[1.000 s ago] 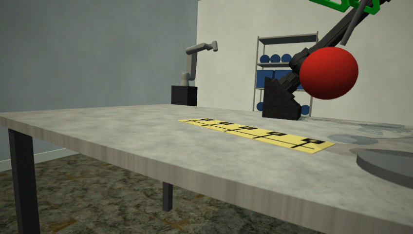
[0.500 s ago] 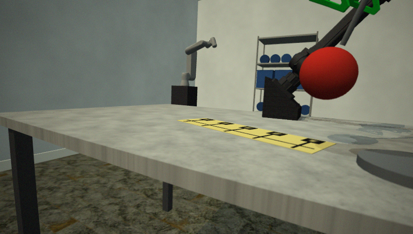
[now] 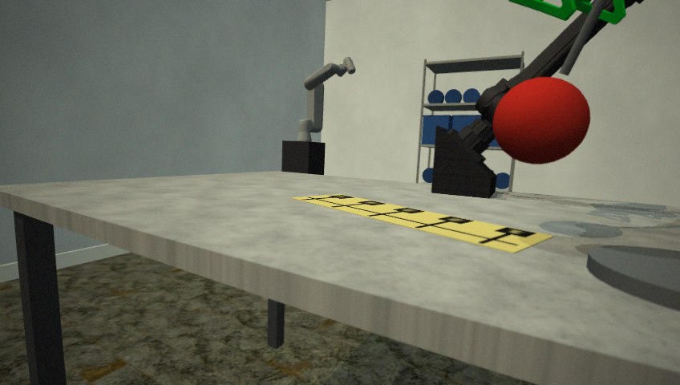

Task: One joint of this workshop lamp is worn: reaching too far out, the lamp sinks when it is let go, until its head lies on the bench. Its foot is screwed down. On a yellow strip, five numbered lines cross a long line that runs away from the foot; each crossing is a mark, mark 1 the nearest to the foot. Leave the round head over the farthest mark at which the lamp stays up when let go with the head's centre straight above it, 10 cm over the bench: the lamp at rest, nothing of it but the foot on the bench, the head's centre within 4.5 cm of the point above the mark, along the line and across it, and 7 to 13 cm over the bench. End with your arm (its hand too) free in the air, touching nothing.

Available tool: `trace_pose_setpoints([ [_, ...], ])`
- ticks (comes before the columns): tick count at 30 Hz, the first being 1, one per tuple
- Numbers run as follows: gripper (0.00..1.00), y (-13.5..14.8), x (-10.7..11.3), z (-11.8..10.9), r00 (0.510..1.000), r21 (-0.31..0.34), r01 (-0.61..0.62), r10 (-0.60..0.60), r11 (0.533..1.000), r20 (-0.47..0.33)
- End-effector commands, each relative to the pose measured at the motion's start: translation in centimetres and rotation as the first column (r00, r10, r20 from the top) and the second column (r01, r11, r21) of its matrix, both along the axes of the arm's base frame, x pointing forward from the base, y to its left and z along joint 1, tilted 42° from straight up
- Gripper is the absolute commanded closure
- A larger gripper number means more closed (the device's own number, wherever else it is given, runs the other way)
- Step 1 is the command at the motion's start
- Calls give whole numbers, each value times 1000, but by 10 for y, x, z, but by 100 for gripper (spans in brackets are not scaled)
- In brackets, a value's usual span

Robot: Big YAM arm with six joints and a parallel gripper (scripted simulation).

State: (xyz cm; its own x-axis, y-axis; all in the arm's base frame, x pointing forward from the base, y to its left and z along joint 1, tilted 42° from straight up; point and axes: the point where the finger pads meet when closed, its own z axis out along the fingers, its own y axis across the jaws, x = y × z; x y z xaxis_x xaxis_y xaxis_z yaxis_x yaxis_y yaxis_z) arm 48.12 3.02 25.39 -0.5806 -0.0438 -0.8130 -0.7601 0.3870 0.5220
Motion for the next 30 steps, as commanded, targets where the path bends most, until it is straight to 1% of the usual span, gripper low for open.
trace_pose_setpoints([
  [1, 0, -17, 2, 1, 1000, 1, 7, -7, 1000, 15],
  [6, 0, -17, 2, 1, 1000, -2, 4, -4, 1000, 8],
  [21, 0, -2, 1, 3, 999, 13, 18, -18, 1000, 42],
  [30, 0, -9, 1, 2, 999, 13, 18, -18, 1000, 42],
])
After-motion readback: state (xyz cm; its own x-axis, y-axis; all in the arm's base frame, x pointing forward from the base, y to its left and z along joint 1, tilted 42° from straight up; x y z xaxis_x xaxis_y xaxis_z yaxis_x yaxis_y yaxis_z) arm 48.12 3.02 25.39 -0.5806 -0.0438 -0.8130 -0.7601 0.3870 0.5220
